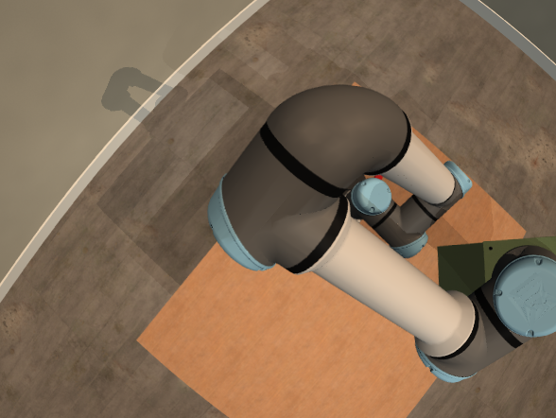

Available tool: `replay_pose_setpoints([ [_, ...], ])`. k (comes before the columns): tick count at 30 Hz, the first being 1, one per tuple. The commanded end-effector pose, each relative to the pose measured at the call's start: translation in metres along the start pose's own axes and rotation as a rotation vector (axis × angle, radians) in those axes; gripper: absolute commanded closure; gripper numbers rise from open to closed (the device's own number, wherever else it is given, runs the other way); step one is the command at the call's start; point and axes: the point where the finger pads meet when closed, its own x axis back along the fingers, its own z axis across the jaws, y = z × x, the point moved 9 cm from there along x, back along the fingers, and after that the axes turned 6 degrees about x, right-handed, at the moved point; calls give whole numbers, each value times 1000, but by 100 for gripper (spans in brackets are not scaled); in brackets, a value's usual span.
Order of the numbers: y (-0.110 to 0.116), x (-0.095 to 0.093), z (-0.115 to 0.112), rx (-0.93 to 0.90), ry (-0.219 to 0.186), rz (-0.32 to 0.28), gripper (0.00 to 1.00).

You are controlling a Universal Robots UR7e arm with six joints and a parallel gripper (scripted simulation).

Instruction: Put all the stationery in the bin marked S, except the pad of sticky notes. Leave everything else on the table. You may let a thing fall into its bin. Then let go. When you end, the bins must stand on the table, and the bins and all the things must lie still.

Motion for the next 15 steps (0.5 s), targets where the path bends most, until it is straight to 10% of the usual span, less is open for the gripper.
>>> replay_pose_setpoints([
  [1,0,13,0,0,-1,1,68],
  [15,0,53,0,0,-1,1,68],
])
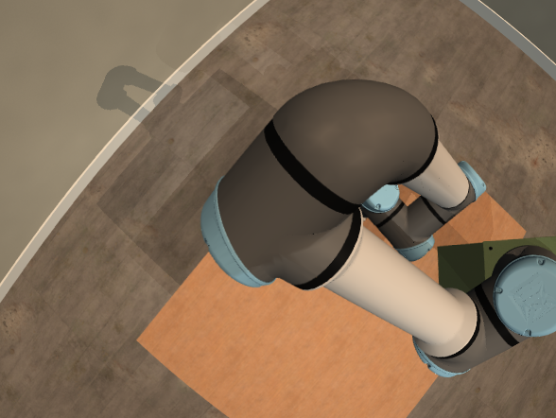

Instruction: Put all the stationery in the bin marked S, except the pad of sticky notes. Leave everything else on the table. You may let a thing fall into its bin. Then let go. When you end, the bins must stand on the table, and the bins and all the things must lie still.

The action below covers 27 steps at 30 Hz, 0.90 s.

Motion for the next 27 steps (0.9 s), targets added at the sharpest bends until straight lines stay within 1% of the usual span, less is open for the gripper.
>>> replay_pose_setpoints([
  [1,0,17,0,1,0,-1,68],
  [19,0,17,0,1,0,-1,68],
  [21,0,24,0,1,0,-1,68],
  [27,0,24,0,1,0,-1,68],
])
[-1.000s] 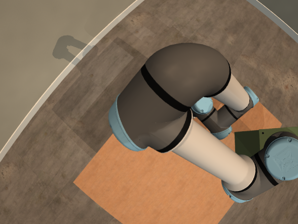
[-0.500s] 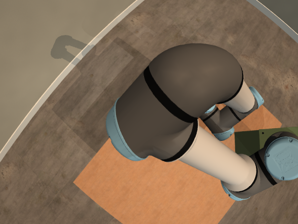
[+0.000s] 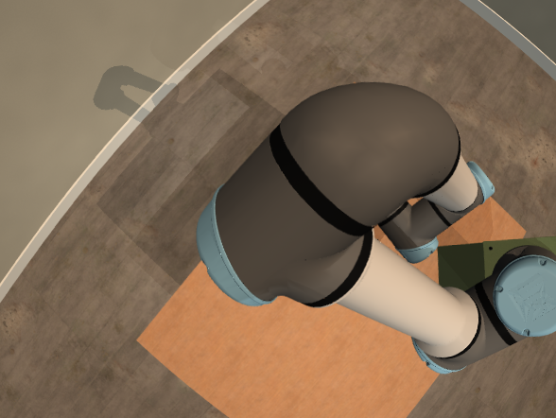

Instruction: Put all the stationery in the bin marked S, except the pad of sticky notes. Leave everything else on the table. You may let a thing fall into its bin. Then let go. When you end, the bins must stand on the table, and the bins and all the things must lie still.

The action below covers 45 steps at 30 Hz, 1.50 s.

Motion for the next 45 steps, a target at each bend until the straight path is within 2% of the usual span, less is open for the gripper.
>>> replay_pose_setpoints([
  [1,-6,1,-2,0,0,0,68],
  [3,-16,1,-5,0,0,0,68],
  [7,-39,1,-12,-186,-1,0,68],
  [15,-85,1,-24,-416,-8,4,68],
  [17,-85,1,-24,-416,-8,4,68],
  [19,-95,1,-27,-515,-5,3,68],
  [21,-97,1,-28,-562,0,0,68],
  [45,-93,1,-27,-562,0,0,68],
])
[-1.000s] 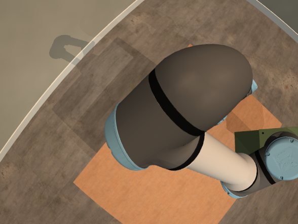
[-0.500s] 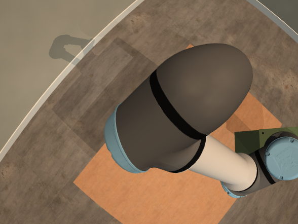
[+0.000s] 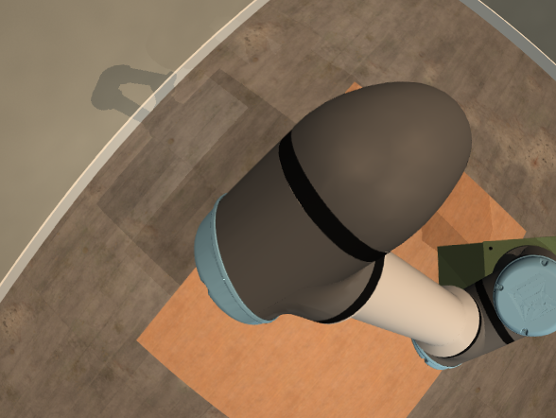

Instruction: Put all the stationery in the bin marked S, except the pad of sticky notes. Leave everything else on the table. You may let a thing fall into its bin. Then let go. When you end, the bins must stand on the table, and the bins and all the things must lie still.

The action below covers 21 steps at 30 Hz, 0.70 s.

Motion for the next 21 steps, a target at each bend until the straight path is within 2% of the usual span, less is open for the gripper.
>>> replay_pose_setpoints([
  [1,1,0,0,0,-1,1,68],
  [10,1,0,0,0,-1,1,68],
  [21,1,-22,0,0,-1,1,68],
])
